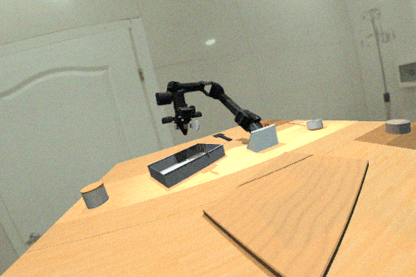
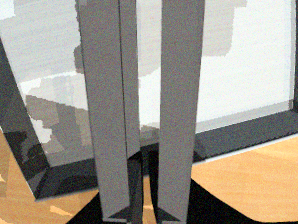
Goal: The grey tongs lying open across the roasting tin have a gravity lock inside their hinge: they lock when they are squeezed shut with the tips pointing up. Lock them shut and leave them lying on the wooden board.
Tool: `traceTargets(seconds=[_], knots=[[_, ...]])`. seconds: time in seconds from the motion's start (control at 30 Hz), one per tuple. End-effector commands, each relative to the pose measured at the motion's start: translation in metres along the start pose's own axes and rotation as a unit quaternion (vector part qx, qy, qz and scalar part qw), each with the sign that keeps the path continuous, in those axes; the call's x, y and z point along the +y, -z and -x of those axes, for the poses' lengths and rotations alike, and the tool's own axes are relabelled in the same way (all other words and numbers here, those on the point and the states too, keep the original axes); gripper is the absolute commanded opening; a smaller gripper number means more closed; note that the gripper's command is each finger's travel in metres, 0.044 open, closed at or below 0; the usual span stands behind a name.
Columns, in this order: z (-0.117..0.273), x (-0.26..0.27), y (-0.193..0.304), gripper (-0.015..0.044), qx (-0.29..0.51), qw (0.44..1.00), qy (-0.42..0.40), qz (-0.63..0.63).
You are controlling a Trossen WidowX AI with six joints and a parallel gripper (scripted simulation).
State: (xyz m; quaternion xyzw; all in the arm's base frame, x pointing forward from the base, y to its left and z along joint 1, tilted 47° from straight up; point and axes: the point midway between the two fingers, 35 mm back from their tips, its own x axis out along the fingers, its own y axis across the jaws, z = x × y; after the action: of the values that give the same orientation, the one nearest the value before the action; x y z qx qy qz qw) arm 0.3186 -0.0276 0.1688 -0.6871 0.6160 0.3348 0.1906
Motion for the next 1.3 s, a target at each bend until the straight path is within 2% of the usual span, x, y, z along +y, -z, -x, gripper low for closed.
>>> traceTargets(seconds=[0.0,0.5,1.27], knots=[[0.021,0.004,0.002,-0.015,-0.001,1.0,0.007,0.001],[0.018,-0.004,-0.009,-0.015,-0.003,1.0,0.002,-0.015],[0.026,-0.064,-0.135,-0.015,-0.017,0.979,-0.017,-0.204]])
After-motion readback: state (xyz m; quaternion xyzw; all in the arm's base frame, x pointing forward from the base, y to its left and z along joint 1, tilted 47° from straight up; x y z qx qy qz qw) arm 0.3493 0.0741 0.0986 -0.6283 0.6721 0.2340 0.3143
